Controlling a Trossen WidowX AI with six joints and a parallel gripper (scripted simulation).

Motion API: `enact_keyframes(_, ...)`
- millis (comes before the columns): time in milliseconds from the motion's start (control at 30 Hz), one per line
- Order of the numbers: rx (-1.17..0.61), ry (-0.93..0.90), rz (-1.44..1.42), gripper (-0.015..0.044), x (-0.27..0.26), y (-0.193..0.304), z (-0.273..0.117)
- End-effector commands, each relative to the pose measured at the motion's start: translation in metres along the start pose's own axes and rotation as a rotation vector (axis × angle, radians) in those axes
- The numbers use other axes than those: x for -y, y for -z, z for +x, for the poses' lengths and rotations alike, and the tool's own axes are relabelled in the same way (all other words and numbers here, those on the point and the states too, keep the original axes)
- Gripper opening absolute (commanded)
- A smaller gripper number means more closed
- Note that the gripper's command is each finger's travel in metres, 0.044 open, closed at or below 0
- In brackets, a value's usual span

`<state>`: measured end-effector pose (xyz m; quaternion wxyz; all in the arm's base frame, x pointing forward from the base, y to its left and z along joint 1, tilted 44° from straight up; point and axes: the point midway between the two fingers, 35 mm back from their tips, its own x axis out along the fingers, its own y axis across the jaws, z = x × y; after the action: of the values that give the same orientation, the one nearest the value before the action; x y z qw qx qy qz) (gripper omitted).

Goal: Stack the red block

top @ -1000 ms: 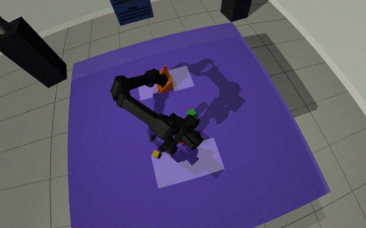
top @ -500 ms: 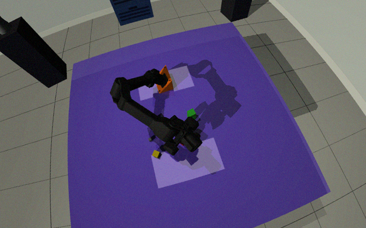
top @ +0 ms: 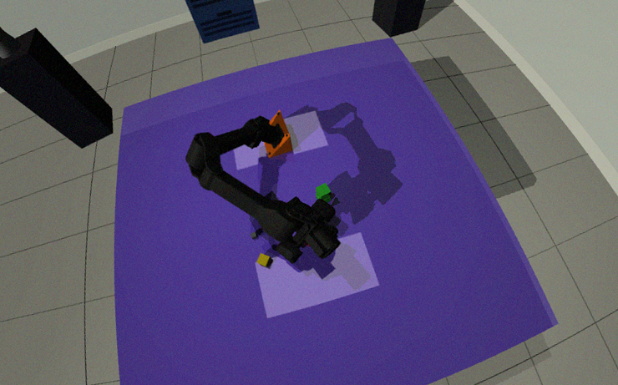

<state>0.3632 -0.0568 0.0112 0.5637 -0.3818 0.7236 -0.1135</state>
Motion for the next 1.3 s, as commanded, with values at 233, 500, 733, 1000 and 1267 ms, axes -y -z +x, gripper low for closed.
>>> enact_keyframes(233,-0.002,0.004,-0.005,0.044,0.0,0.0,0.001)
enact_keyframes(500,-0.002,0.004,-0.005,0.023,0.0,0.0,0.001)
enact_keyframes(733,-0.002,0.004,-0.005,0.0105,0.0,0.0,0.001)
enact_keyframes(1000,-0.002,0.004,-0.005,0.0,0.0,0.0,-0.009)
enact_keyframes(1267,-0.001,0.002,-0.005,0.0,-0.001,-0.001,-0.048)
